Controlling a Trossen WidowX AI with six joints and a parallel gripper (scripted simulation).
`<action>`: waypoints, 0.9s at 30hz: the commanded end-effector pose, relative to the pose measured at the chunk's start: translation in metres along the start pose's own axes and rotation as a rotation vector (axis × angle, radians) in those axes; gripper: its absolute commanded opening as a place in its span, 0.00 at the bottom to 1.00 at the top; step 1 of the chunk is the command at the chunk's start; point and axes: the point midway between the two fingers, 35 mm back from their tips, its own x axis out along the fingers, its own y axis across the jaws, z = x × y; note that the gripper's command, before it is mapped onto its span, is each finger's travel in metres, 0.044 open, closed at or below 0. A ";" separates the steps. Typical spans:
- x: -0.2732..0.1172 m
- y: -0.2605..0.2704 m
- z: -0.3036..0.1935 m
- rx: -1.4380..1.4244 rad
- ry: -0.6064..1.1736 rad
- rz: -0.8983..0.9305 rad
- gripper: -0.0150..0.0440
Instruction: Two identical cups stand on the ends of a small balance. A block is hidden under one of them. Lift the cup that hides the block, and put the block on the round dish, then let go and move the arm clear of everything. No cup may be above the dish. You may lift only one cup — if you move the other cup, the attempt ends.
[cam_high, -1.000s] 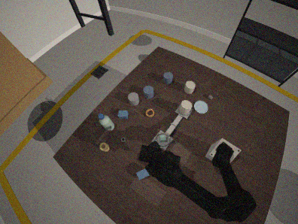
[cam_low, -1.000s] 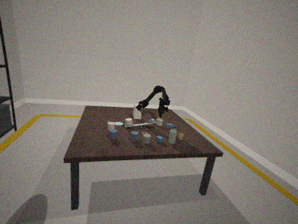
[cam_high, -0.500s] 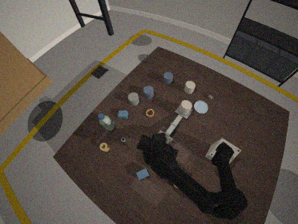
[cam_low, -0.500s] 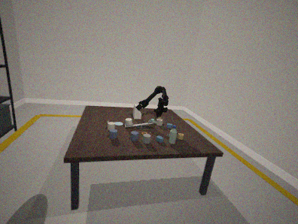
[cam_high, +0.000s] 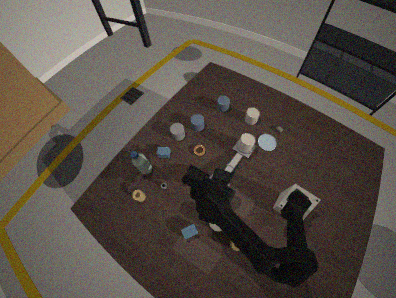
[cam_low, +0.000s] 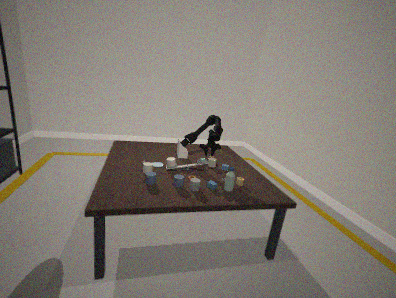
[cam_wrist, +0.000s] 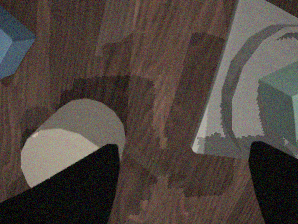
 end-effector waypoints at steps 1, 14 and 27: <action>-0.003 -0.006 0.004 0.126 0.000 0.004 0.69; -0.007 -0.031 0.009 0.578 0.023 0.010 0.69; -0.012 -0.057 0.012 1.031 0.047 0.015 0.69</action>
